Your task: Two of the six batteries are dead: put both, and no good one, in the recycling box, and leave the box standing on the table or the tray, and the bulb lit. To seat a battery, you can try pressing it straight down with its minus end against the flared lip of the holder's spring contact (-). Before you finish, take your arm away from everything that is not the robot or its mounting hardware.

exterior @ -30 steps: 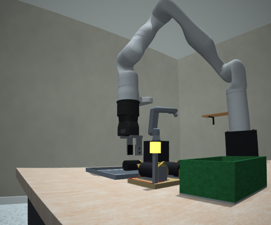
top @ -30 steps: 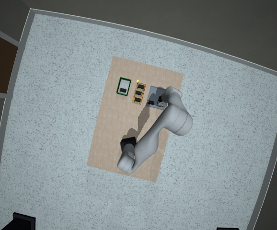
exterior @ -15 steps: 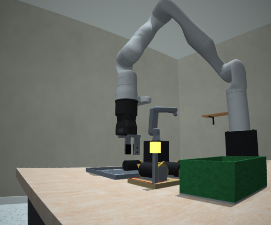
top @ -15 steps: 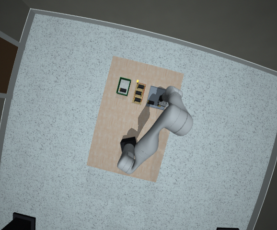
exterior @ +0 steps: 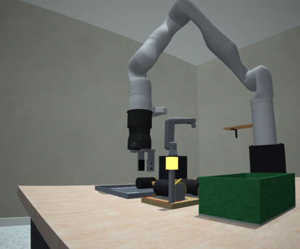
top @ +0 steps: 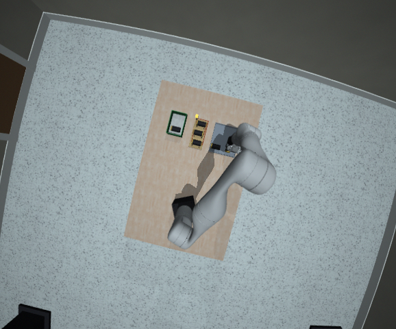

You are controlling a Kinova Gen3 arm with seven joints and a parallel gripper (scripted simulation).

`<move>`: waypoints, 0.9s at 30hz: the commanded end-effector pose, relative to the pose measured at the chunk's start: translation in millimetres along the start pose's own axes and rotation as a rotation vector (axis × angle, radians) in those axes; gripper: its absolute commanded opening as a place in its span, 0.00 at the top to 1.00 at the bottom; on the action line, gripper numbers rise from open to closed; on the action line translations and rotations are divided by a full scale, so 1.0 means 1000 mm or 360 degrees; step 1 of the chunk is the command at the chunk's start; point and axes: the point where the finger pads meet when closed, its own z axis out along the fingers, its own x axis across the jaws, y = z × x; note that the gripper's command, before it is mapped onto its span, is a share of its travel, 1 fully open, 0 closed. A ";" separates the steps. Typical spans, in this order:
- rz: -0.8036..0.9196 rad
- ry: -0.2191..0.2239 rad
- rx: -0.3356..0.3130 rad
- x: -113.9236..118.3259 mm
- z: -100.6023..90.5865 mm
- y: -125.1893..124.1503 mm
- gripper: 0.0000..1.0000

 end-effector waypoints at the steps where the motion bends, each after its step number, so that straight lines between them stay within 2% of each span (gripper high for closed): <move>1: -0.0015 -0.0008 0.0007 -0.004 0.000 -0.001 0.10; 20: -0.0015 -0.0008 0.0007 -0.004 0.001 -0.001 0.10; 25: -0.0015 -0.0008 0.0007 -0.004 0.008 -0.001 0.10; 27: -0.0015 -0.0008 -0.0013 -0.004 0.018 0.003 0.10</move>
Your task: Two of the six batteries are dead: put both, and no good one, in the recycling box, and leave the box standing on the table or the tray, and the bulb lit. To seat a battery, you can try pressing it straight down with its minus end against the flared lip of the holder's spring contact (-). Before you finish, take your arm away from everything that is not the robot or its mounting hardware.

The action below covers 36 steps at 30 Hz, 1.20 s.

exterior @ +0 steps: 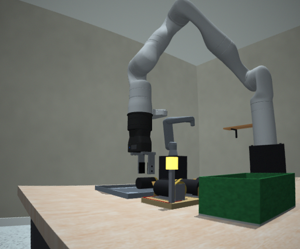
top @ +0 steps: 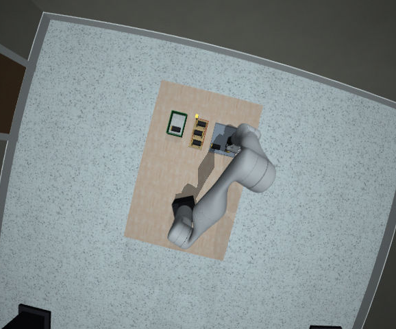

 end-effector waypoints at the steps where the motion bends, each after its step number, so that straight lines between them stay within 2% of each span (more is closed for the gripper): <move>1: -0.0014 -0.0011 -0.0018 -0.005 0.014 0.004 0.10; 5: -0.0013 -0.0010 0.0003 -0.005 0.026 0.000 0.10; 28: -0.0014 -0.0010 0.0003 -0.005 0.037 0.000 0.10; 29: -0.0014 -0.0010 0.0003 -0.005 0.037 0.000 0.43; 36: -0.0014 -0.0010 0.0003 -0.005 0.037 0.000 0.43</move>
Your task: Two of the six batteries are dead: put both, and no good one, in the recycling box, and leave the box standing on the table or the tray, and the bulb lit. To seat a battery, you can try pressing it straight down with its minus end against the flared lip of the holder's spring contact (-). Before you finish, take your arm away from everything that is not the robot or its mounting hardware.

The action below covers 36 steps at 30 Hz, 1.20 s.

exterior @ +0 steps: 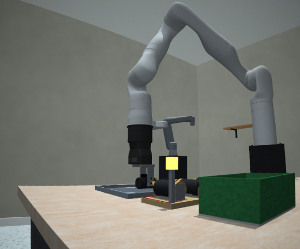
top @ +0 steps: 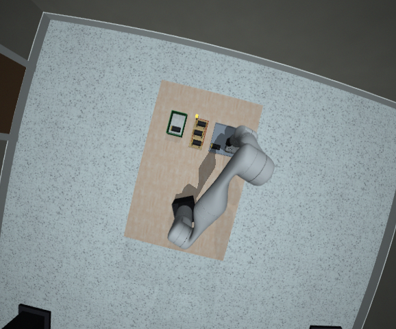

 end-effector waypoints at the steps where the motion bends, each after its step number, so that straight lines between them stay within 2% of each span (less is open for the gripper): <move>1: -0.0015 -0.0014 -0.0012 -0.004 0.000 0.003 0.43; 25: -0.0015 -0.0014 -0.0011 -0.004 0.000 0.003 0.43; 30: -0.0015 -0.0016 -0.0014 -0.004 -0.009 0.003 0.43; 36: -0.0016 -0.0016 -0.0012 -0.004 -0.036 0.002 0.43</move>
